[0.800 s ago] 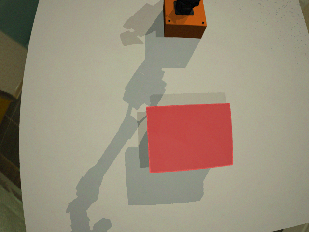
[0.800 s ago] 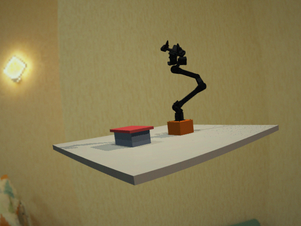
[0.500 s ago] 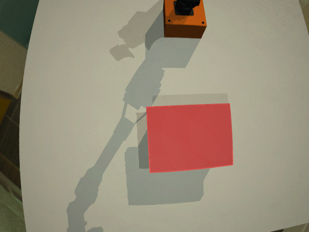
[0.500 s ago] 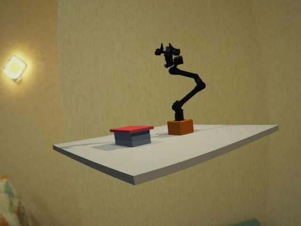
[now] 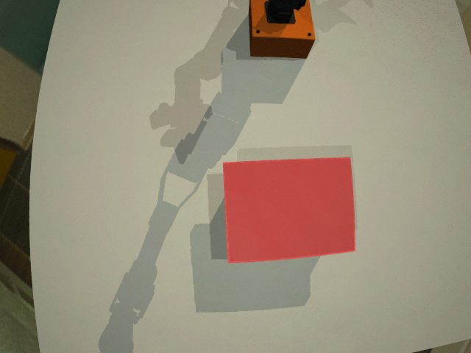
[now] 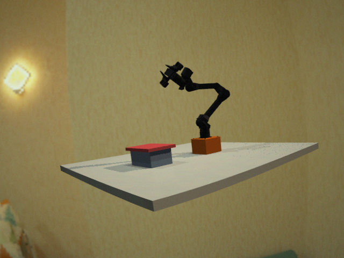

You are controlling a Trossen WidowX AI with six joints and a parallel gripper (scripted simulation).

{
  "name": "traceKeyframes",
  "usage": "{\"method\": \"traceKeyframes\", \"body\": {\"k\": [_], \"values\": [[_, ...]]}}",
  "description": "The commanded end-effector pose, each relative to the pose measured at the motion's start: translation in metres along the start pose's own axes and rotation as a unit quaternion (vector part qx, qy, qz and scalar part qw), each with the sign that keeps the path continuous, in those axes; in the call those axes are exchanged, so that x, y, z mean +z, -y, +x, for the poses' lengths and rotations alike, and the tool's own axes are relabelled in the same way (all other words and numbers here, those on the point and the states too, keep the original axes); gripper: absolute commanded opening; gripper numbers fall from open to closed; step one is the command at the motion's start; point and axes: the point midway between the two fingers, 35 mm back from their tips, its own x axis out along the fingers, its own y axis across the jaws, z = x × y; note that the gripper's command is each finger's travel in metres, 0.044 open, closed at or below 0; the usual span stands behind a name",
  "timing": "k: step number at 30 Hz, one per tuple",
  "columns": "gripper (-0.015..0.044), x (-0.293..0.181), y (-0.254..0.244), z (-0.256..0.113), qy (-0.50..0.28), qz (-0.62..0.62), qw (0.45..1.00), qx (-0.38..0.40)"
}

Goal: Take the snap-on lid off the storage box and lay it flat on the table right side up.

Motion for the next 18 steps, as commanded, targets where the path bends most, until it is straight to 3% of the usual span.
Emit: {"method": "traceKeyframes", "body": {"k": [1,6,9,16,18], "values": [[0.0235,-0.029,0.058,0.002,-0.021,0.095,0.991,-0.096],[0.0235,-0.075,0.125,-0.011,-0.050,0.186,0.956,-0.223],[0.0235,-0.090,0.142,-0.018,-0.058,0.207,0.941,-0.260],[0.0235,-0.165,0.211,-0.075,-0.097,0.275,0.847,-0.444],[0.0235,-0.170,0.216,-0.081,-0.100,0.277,0.838,-0.458]]}}
